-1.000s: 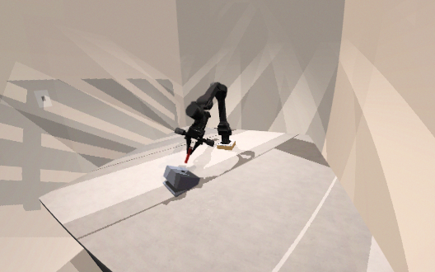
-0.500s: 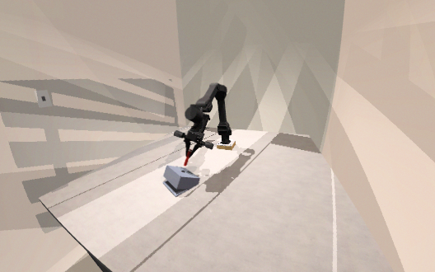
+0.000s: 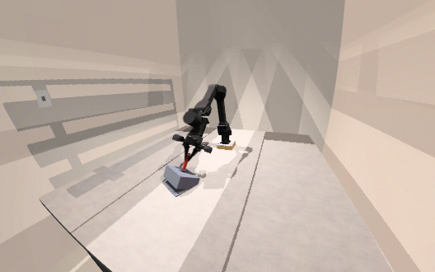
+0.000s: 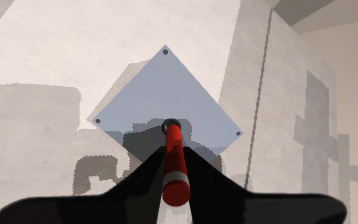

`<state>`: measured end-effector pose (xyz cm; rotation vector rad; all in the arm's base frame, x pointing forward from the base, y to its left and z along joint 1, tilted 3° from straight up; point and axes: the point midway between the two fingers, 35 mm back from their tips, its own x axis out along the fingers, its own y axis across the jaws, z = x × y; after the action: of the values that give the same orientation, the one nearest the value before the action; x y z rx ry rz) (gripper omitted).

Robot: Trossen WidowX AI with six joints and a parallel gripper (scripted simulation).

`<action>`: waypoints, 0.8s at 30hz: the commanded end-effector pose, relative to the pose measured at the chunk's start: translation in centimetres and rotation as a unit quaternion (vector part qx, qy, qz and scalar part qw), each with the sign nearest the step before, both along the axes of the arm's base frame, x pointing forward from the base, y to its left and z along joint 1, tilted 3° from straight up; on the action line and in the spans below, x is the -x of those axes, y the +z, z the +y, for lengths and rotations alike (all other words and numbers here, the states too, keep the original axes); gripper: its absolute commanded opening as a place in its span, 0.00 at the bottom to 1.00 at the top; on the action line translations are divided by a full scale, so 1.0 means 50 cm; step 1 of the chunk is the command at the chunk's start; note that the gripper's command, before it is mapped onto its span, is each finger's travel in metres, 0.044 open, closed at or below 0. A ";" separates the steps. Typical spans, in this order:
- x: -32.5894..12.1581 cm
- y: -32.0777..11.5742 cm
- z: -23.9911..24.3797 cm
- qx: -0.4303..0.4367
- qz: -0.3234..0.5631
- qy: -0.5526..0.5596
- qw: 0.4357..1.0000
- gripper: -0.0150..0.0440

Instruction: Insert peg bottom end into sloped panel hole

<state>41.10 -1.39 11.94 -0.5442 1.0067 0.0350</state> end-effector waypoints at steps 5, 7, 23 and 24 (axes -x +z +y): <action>0.000 0.000 0.000 0.000 0.000 0.000 1.000 0.25; 0.000 0.000 0.000 0.000 0.000 0.000 1.000 0.25; -0.005 -0.009 0.000 0.000 0.000 0.000 1.000 0.25; -0.005 -0.009 0.000 0.000 0.000 0.000 1.000 0.25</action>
<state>41.27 -1.39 11.65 -0.5443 1.0067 0.0350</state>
